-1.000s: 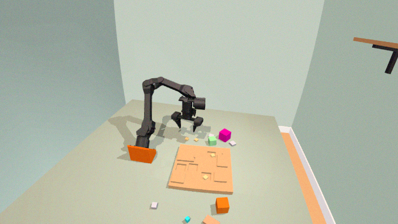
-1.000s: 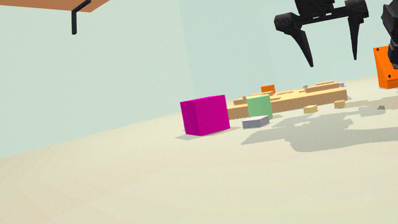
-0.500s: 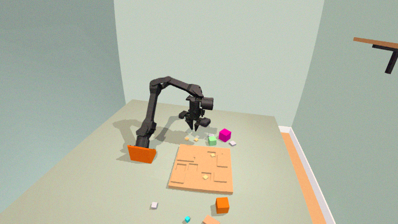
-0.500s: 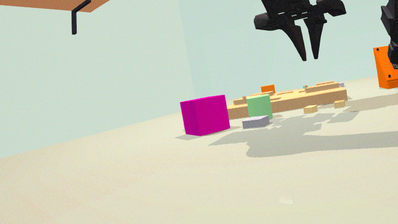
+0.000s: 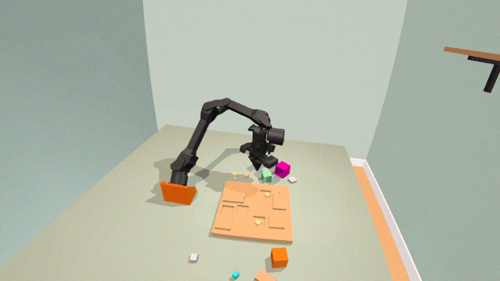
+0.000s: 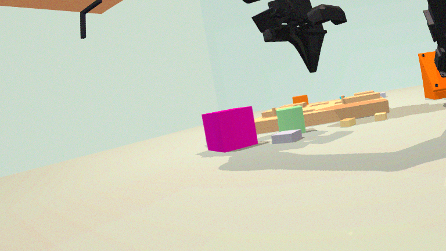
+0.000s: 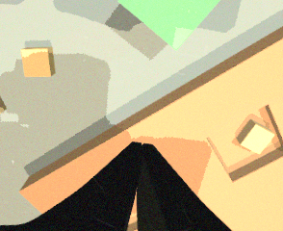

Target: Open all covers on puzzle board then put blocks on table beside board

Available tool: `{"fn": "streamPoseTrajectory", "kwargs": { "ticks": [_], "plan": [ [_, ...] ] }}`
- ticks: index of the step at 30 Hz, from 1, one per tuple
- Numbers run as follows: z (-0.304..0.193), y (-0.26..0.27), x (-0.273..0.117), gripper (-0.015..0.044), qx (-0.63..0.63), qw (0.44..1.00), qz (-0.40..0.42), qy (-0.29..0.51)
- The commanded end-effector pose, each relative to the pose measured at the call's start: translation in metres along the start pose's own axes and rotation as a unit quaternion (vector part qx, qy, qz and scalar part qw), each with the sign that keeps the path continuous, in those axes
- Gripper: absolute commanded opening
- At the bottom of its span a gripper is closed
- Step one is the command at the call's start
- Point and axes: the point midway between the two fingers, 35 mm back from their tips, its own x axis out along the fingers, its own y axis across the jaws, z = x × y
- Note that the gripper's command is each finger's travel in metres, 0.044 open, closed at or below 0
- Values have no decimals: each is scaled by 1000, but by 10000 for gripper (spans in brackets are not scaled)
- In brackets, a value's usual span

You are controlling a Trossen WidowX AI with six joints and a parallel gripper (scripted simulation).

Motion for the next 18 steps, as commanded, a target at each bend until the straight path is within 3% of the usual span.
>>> {"fn": "streamPoseTrajectory", "kwargs": {
  "ticks": [1,18],
  "plan": [
    [-3,-22,2,0,40,999,1,1],
    [-19,-93,10,0,160,987,2,0]
  ]
}}
